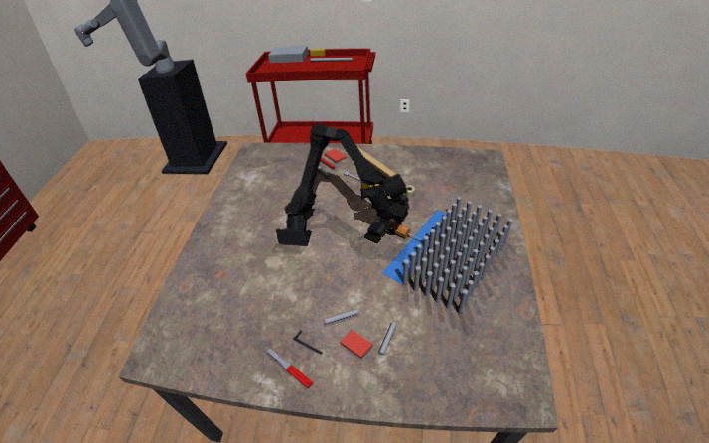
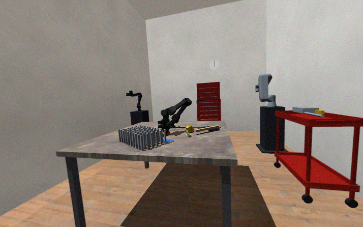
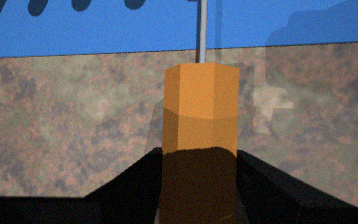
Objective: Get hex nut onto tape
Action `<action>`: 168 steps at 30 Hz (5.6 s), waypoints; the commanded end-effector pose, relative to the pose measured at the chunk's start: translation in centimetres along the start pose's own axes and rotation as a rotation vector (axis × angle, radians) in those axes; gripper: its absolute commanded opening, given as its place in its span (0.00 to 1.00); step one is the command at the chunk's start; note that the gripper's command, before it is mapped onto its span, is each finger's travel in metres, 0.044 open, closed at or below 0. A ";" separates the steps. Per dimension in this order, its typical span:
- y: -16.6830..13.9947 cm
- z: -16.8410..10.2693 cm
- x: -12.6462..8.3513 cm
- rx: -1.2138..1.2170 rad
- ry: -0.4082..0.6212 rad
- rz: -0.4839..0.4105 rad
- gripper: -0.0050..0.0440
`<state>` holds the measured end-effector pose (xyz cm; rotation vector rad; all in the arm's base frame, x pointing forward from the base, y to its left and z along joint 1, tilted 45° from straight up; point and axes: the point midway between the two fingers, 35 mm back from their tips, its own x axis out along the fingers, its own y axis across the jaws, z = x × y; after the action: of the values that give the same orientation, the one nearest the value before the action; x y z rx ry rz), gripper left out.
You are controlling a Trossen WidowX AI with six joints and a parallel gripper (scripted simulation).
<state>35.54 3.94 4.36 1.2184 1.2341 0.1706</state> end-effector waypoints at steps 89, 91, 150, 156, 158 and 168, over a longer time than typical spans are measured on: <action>1.4 -6.3 -5.5 -0.021 -0.036 0.016 0.00; 1.4 -6.5 -5.6 -0.021 -0.037 0.015 0.00; 3.5 -4.8 -17.3 0.060 -0.031 -0.024 0.00; 2.7 -2.9 -17.6 0.212 -0.037 -0.072 0.00; 2.5 -2.5 -17.6 0.243 -0.038 -0.082 0.00; 0.3 1.4 -18.0 0.551 -0.064 -0.184 0.00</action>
<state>28.58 -7.19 15.44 1.5037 1.3817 -0.2626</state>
